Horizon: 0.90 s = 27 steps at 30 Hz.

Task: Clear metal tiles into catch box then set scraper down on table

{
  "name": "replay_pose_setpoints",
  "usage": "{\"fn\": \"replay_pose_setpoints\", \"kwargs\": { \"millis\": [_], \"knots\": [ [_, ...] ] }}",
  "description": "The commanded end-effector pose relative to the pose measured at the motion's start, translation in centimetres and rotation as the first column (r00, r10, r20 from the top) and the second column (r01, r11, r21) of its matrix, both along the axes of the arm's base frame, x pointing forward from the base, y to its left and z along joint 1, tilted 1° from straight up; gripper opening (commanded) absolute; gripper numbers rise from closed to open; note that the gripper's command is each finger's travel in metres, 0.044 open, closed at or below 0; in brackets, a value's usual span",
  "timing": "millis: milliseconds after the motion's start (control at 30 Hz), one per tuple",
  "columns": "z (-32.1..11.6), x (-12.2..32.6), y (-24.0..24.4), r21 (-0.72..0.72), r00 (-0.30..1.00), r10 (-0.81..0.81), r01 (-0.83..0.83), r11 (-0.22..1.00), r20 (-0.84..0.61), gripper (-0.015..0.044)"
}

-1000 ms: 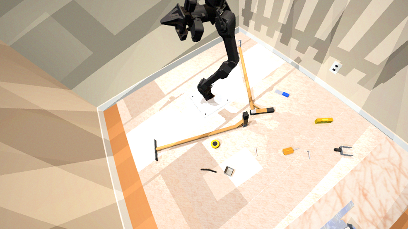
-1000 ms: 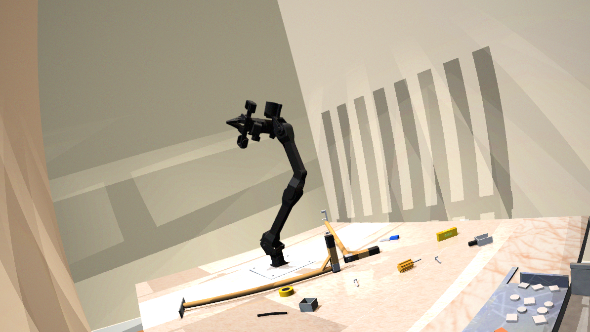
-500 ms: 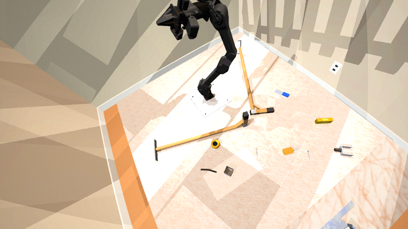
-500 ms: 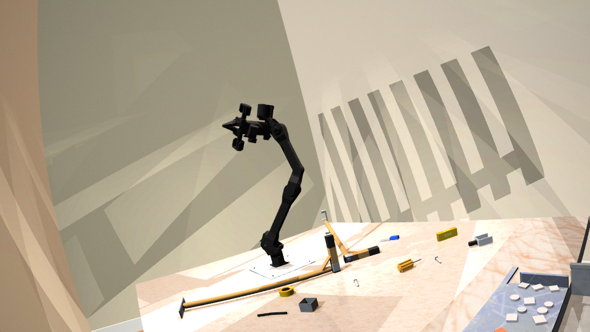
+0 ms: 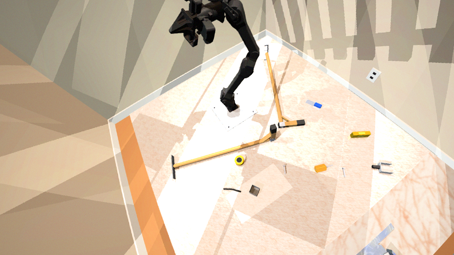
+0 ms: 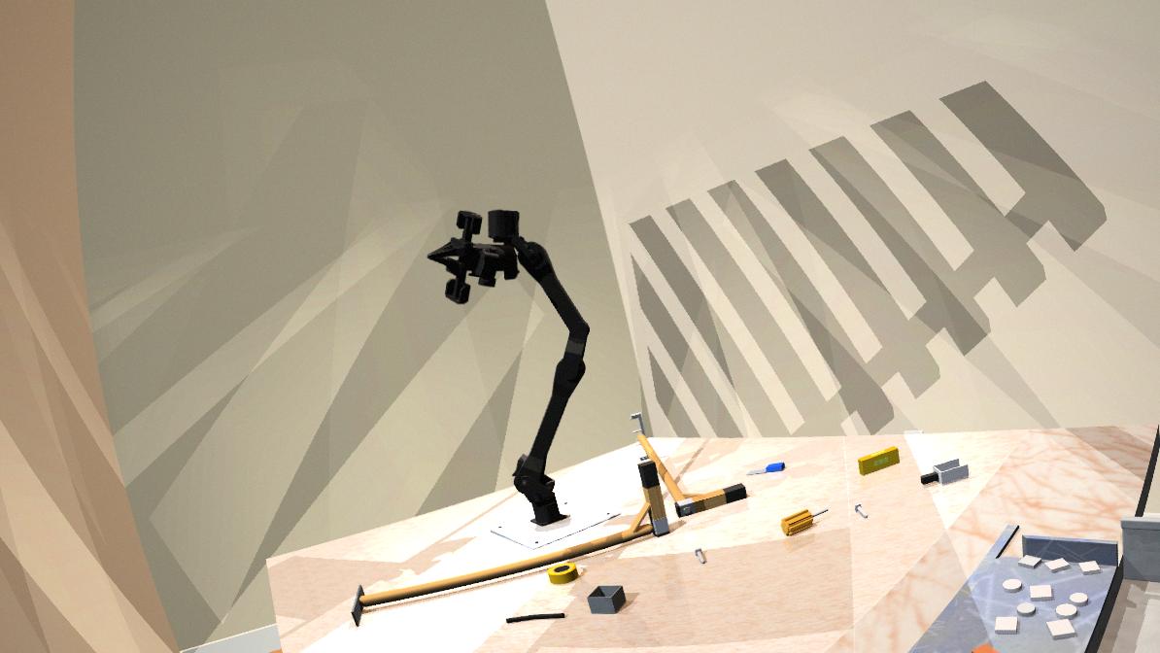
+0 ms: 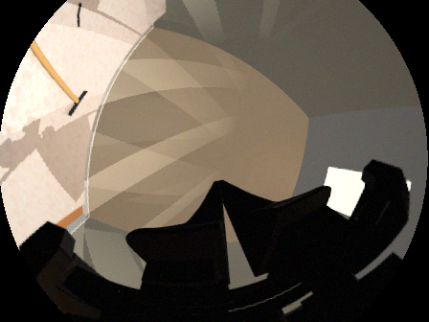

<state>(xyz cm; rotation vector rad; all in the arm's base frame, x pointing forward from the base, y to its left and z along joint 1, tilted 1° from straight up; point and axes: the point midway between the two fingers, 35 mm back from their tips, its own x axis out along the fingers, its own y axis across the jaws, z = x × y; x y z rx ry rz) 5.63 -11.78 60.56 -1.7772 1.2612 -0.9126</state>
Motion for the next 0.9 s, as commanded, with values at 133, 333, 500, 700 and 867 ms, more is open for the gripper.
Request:
{"fn": "replay_pose_setpoints", "kwargs": {
  "millis": [133,333,500,700,867],
  "knots": [
    [-0.9,-0.6,-1.7,0.048,0.999,0.052,-0.052,0.998,-0.004,0.0000],
    [-1.6,-0.5,-2.6,0.080,0.995,0.100,-0.098,0.992,-0.012,0.0000],
    [-2.2,-0.3,-3.5,0.108,0.990,0.140,-0.137,0.985,-0.021,0.0000],
    [-3.0,0.1,-4.5,0.142,0.981,0.190,-0.184,0.973,-0.034,0.0000],
    [-3.8,0.6,-5.2,0.171,0.971,0.233,-0.222,0.960,-0.046,0.0000]
  ]
}}
